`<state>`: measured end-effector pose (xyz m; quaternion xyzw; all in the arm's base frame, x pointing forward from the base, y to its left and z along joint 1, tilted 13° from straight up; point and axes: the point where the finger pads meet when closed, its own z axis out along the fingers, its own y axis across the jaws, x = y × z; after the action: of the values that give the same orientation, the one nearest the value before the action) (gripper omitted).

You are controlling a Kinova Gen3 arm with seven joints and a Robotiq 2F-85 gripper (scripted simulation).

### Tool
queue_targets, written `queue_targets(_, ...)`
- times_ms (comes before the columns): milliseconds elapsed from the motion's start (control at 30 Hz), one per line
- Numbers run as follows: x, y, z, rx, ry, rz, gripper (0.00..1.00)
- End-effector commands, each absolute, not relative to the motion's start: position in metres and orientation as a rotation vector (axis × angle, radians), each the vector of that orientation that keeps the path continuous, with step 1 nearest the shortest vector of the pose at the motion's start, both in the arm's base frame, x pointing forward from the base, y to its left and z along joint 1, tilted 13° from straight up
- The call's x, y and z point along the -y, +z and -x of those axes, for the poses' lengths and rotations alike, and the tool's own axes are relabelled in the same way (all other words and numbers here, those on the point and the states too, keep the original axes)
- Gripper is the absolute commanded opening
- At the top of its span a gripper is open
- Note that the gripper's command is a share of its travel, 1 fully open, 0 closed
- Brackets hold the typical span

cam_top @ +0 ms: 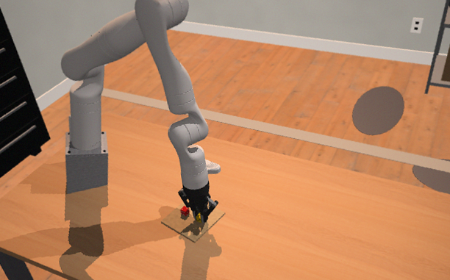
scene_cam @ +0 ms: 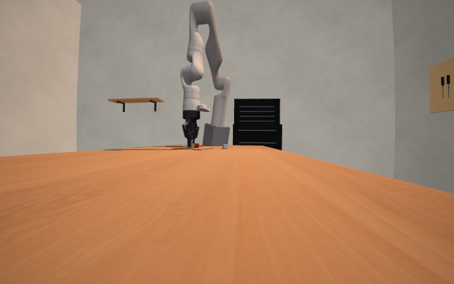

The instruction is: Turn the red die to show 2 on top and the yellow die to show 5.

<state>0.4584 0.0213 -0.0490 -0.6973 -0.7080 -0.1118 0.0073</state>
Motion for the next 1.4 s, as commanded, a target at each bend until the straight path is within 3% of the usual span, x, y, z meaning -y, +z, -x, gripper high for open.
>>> queue_targets(0, -0.0210, -0.0484, -0.4590, 2.214, -0.351, 2.181, 0.15)
queue_targets(667, -0.0210, -0.0484, -0.4590, 2.214, -0.351, 2.181, 0.15)
queue_targets(1100, -0.0210, -0.0484, -0.4590, 2.214, -0.351, 2.181, 0.35)
queue_targets(1367, -0.0210, -0.0484, -0.4590, 2.214, -0.351, 2.181, 0.35)
